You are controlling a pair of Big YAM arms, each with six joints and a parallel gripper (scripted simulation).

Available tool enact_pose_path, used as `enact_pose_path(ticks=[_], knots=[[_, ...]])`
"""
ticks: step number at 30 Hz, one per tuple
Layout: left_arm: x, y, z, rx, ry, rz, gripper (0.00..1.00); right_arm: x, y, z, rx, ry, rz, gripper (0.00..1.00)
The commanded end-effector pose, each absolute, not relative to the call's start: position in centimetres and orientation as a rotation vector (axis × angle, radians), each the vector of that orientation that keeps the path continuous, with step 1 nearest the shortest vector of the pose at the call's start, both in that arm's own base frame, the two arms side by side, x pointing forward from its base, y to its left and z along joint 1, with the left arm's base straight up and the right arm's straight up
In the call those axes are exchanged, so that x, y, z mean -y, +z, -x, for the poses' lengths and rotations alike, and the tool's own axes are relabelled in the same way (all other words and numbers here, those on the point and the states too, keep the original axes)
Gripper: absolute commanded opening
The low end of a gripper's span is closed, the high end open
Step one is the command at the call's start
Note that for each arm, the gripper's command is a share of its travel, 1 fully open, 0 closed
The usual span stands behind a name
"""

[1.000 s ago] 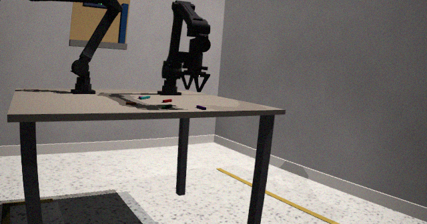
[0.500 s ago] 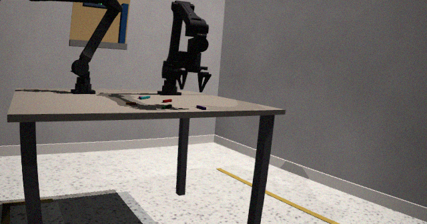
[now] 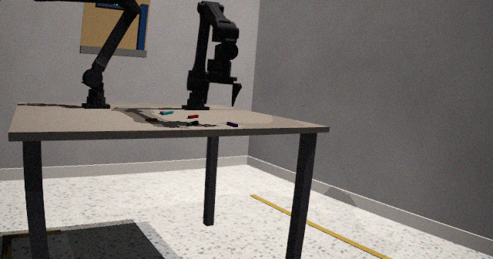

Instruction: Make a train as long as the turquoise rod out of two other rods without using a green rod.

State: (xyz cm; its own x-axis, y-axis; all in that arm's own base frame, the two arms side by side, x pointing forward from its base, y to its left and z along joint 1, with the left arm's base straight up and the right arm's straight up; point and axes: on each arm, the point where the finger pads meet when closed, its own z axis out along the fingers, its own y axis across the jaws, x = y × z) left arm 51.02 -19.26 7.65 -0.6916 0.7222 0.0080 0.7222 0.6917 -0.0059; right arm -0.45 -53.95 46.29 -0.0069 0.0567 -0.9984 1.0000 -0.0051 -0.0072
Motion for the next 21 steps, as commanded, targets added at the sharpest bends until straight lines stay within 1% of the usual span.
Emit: enact_pose_path(ticks=[1, 9, 11, 12, 21], knots=[[20.9, 10.2, -53.2, 3.03, 0.0, 1.007, 1.0, 54.5, 50.1, 0.1, -1.208, -1.21, -1.21, 1.0], [21.3, 10.2, -53.2, 3.126, 0.01, 0.65, 1.0, 54.5, 50.1, 0.1, -1.208, -1.21, -1.21, 1.0], [21.3, 10.2, -53.2, 3.126, 0.01, 0.65, 1.0, 54.5, 50.1, 0.1, -1.208, -1.21, -1.21, 1.0], [21.4, 10.0, -53.2, 3.143, 0.011, 0.533, 1.0, 54.5, 50.1, 0.1, -1.208, -1.21, -1.21, 1.0], [21.9, 10.1, -53.2, 3.186, 0.022, 0.12, 1.0, 54.5, 50.1, 0.1, -1.208, -1.21, -1.21, 1.0]])
